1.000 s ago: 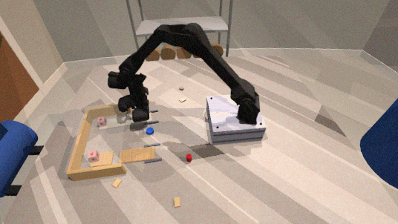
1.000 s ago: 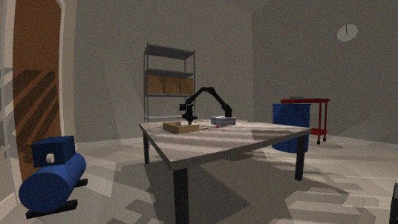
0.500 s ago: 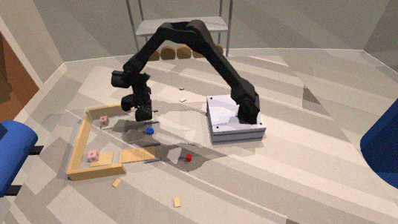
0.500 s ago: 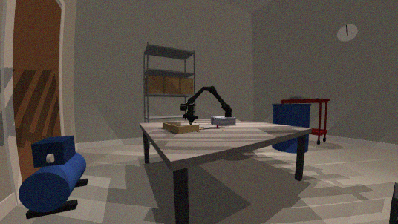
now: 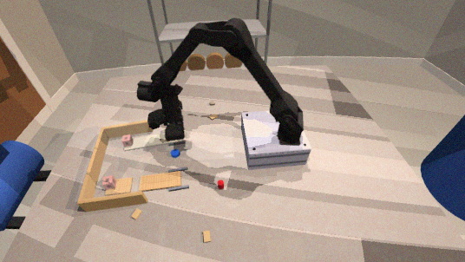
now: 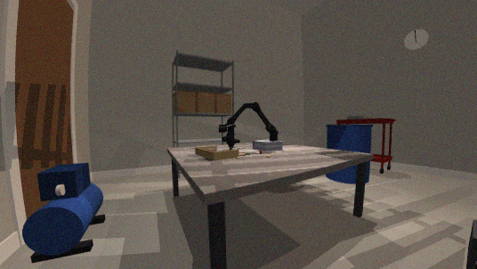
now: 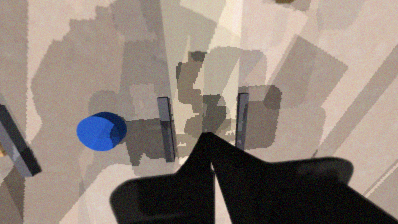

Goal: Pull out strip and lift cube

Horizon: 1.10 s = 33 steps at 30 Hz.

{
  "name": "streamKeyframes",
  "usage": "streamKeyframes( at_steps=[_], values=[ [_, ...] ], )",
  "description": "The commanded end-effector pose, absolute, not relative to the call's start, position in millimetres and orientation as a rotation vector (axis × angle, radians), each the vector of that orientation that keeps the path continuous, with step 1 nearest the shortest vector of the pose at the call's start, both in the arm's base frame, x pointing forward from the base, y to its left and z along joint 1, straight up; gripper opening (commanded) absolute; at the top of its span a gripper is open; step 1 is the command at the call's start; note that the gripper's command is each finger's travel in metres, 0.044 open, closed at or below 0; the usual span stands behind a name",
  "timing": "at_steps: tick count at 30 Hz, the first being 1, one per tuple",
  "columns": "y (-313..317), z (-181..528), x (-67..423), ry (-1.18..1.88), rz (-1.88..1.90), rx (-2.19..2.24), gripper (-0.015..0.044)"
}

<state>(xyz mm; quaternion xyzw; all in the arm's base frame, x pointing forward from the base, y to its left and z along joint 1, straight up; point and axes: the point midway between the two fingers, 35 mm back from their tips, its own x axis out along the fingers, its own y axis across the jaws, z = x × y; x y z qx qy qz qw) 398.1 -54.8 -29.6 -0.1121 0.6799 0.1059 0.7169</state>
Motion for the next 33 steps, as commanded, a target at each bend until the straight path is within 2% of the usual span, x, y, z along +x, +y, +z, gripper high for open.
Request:
streamKeyframes(
  at_steps=[1,33],
  values=[
    [-57.5,-33.4,388.4,1.52,0.236,-0.248,0.0],
    [-71.8,-37.0,341.6,1.525,0.236,-0.248,0.0]
  ],
)
